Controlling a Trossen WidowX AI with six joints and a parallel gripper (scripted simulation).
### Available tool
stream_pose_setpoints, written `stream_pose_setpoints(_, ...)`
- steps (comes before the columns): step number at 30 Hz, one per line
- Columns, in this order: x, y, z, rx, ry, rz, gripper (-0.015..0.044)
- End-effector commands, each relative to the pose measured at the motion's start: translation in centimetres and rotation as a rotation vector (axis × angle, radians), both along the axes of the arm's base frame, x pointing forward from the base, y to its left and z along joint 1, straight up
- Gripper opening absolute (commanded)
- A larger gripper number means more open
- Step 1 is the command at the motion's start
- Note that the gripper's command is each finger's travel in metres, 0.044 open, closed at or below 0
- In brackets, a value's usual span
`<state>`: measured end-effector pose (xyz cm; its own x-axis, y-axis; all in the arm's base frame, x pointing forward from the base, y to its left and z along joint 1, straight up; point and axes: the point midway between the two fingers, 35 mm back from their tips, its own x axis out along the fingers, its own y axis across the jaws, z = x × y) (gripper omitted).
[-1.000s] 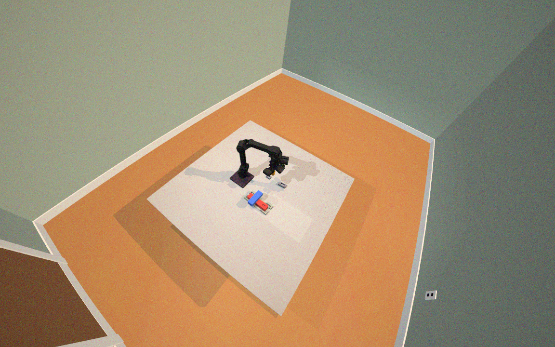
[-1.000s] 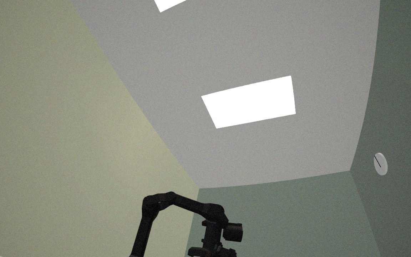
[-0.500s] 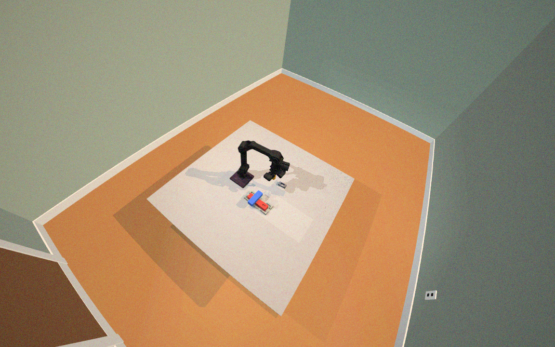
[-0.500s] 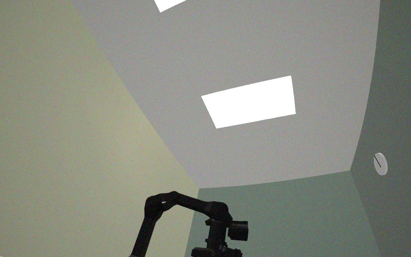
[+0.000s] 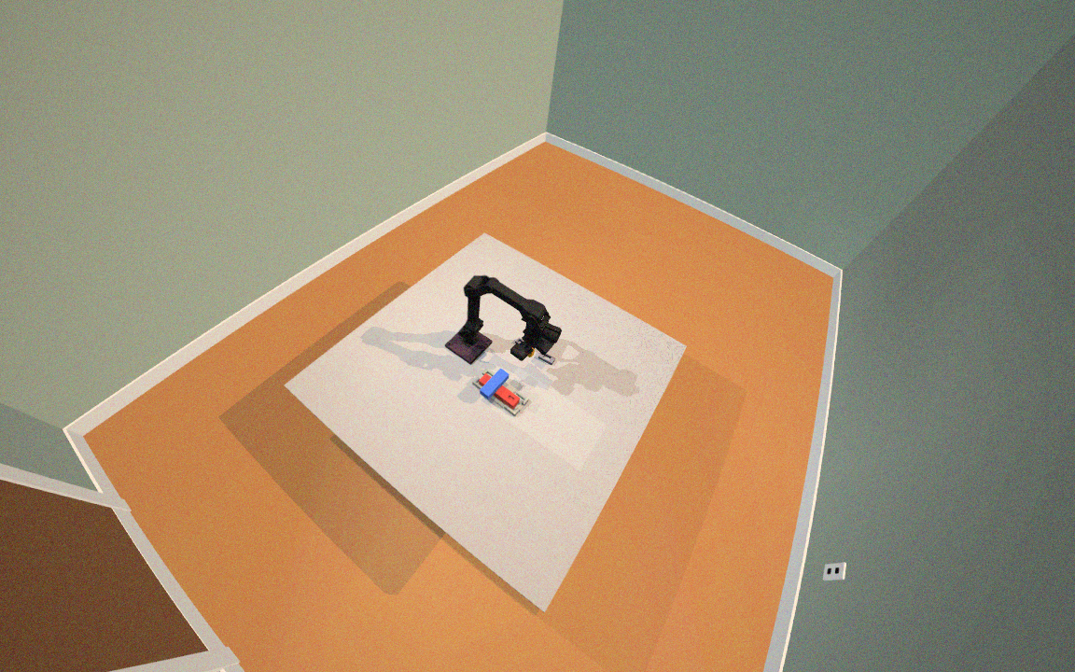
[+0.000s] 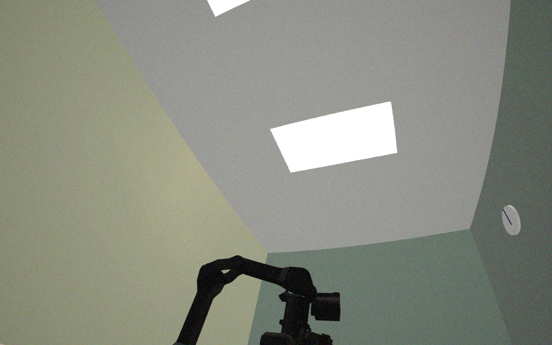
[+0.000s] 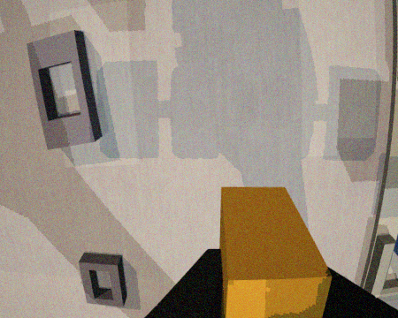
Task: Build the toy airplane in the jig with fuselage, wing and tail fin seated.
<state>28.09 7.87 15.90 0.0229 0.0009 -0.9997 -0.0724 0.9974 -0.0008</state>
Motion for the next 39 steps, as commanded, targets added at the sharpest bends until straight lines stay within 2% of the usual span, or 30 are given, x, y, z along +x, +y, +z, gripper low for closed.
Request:
stream_pose_setpoints(1, 0.8, -0.8, 0.0, 0.0, -0.006, 0.005, 0.0)
stream_pose_setpoints(39, 5.6, -10.8, -1.9, -0.008, -0.009, 0.016, 0.0)
